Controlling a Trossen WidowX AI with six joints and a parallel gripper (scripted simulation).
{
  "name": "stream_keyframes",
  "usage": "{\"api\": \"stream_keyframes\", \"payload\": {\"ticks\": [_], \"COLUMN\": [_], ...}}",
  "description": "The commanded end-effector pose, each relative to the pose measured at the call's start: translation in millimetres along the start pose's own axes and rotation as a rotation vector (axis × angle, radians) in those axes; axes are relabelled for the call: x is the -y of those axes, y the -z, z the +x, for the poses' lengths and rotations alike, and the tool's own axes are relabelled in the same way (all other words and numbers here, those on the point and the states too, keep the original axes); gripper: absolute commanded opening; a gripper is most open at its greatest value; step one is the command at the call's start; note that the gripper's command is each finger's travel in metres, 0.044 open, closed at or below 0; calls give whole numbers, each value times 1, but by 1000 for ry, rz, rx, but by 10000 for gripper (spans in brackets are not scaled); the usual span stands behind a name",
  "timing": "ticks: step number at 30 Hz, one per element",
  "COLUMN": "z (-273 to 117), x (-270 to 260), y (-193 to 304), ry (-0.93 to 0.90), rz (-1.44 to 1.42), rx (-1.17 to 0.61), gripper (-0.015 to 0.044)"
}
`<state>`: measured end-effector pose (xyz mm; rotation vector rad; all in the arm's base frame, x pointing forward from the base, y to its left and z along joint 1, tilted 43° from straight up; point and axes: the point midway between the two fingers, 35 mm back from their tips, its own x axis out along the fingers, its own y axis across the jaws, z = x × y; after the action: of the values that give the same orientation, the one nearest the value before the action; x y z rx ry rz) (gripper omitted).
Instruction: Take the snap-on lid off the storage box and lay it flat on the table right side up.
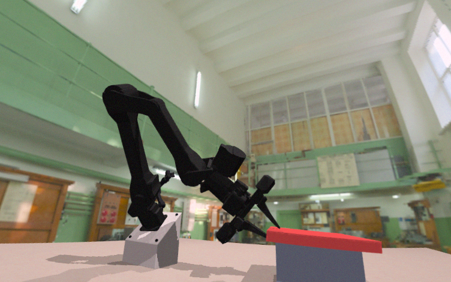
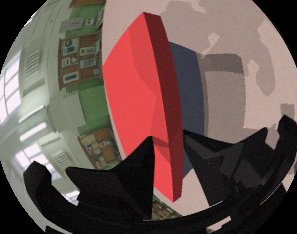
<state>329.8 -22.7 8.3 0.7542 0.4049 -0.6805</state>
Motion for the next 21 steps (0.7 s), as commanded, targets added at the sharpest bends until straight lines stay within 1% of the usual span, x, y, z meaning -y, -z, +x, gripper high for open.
{"api": "stream_keyframes", "payload": {"ticks": [1,21], "z": [0,-2], "x": [-1,-4], "y": [0,0], "ry": [-1,-4], "rz": [-3,-3], "rx": [-2,-3], "gripper": [0,0]}}
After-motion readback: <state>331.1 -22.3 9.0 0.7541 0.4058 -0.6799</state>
